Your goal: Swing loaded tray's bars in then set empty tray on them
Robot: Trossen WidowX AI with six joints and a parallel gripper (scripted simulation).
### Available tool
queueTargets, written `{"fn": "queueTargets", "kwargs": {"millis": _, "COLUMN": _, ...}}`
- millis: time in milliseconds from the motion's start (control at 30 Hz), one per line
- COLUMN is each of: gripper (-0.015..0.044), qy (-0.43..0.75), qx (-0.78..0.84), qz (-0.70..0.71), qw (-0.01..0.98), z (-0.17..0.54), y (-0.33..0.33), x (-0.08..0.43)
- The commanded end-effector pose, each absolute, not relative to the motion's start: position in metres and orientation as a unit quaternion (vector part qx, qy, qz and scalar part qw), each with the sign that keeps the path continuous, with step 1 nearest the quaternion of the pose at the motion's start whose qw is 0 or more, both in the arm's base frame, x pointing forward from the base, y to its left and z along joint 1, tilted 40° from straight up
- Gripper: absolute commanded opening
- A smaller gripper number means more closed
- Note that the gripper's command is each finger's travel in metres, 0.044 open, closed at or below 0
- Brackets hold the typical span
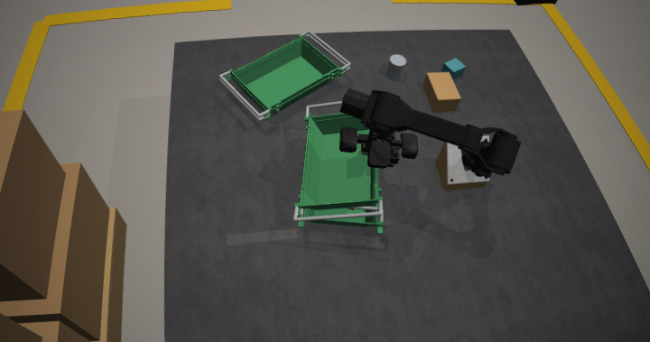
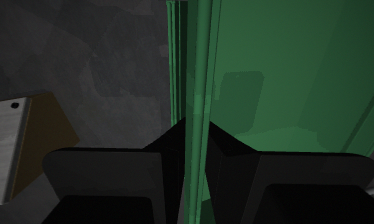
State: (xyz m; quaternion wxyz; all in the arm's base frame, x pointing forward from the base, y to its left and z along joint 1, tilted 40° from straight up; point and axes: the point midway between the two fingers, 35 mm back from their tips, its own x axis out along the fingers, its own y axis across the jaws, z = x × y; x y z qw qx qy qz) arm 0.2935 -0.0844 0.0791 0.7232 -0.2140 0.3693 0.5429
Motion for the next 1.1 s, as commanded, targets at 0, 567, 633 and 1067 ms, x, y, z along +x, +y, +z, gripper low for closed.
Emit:
{"fn": "queueTargets", "kwargs": {"millis": 0, "gripper": 0.0000, "qy": 0.370, "qx": -0.214, "qz": 0.547, "qw": 0.720, "z": 0.076, "y": -0.079, "x": 0.292}}
{"fn": "queueTargets", "kwargs": {"millis": 567, "gripper": 0.0000, "qy": 0.369, "qx": -0.214, "qz": 0.547, "qw": 0.720, "z": 0.066, "y": -0.068, "x": 0.288}}
{"fn": "queueTargets", "kwargs": {"millis": 633, "gripper": 0.0000, "qy": 0.369, "qx": -0.214, "qz": 0.547, "qw": 0.720, "z": 0.065, "y": -0.067, "x": 0.288}}
{"fn": "queueTargets", "kwargs": {"millis": 1067, "gripper": 0.0000, "qy": 0.369, "qx": -0.214, "qz": 0.547, "qw": 0.720, "z": 0.055, "y": -0.058, "x": 0.286}}
